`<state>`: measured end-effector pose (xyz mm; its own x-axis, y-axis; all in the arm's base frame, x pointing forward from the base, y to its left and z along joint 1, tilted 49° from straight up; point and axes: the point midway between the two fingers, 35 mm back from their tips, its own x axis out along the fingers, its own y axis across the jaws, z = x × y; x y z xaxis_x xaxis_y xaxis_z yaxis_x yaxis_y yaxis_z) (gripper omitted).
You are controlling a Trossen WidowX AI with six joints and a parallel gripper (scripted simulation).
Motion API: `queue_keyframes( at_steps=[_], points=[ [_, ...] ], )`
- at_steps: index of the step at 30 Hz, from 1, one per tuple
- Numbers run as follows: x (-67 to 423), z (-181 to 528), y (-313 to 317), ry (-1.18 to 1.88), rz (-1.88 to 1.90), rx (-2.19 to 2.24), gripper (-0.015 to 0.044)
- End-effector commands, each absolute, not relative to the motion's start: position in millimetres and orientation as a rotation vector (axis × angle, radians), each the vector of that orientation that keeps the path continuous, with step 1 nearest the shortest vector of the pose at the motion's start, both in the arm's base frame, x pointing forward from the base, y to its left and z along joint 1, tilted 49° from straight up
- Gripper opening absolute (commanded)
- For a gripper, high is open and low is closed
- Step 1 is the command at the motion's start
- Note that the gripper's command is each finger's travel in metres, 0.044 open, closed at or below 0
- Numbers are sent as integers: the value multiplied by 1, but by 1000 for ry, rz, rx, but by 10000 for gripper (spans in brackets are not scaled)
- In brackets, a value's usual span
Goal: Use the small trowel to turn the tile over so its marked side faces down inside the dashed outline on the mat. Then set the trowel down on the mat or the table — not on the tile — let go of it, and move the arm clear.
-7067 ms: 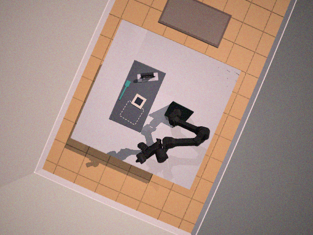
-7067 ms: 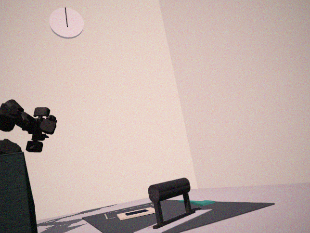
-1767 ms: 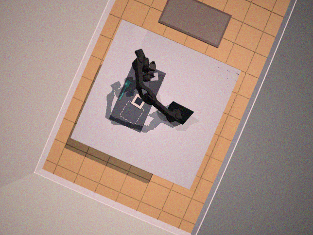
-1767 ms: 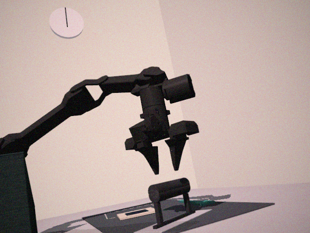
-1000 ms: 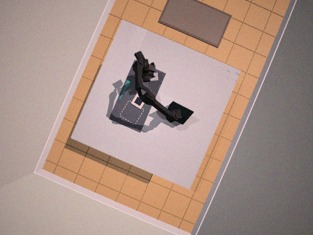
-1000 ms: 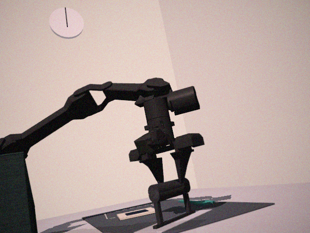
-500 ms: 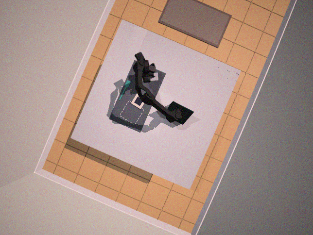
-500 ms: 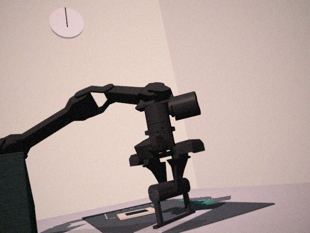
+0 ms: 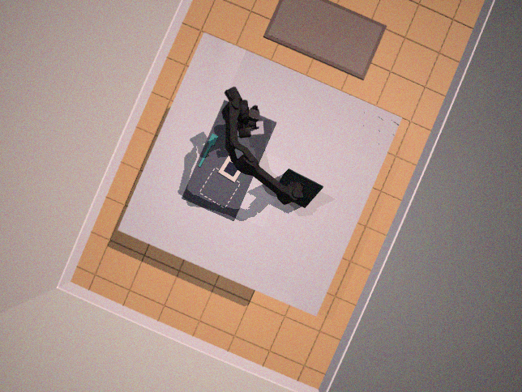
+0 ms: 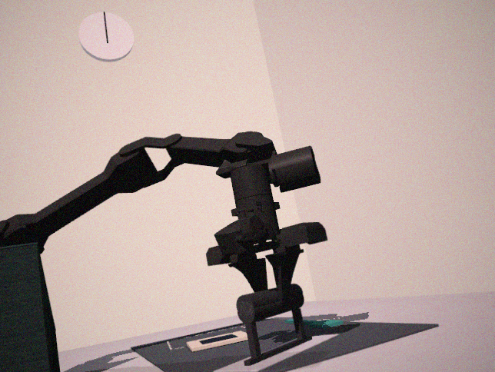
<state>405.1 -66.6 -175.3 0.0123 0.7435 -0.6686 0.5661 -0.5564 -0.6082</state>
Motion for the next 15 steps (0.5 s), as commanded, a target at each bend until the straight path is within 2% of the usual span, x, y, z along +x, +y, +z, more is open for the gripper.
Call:
queue_keyframes(
  at_steps=[1, 6, 15],
  points=[
    [403, -178, -65, -1383, 1575, -2098, 130],
    [403, -178, -65, -1405, 1568, -2109, 130],
    [403, -178, -65, -1694, 1450, -2249, 130]
  ],
)
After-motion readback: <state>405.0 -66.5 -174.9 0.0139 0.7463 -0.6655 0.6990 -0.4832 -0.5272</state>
